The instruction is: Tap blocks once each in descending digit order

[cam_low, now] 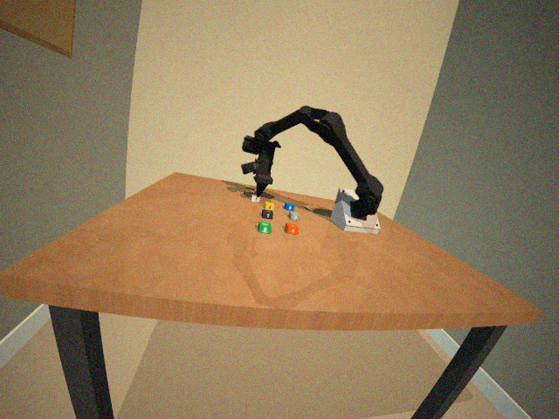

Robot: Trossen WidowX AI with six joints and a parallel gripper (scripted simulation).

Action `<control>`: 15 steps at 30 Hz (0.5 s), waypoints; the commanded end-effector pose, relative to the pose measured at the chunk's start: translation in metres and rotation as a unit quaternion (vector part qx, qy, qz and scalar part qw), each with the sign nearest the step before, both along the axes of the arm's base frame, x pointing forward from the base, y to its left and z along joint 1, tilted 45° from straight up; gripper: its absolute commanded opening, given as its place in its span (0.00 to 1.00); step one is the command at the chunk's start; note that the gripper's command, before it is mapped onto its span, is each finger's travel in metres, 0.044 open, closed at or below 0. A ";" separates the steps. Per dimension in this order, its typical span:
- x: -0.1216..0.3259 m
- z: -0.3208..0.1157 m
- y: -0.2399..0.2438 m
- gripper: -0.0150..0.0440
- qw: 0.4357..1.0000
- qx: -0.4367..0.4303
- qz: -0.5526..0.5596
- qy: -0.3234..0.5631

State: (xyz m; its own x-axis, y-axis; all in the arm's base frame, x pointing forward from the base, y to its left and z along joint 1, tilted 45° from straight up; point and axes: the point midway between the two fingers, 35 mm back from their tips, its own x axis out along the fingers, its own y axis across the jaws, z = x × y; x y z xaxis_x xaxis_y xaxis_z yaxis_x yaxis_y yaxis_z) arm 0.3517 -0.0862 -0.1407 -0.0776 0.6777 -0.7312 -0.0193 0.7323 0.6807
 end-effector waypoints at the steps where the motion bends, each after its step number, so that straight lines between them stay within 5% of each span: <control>1: -0.002 -0.002 0.003 0.29 1.000 0.004 -0.002 0.005; 15: 0.007 0.072 -0.068 0.29 1.000 0.001 -0.002 0.005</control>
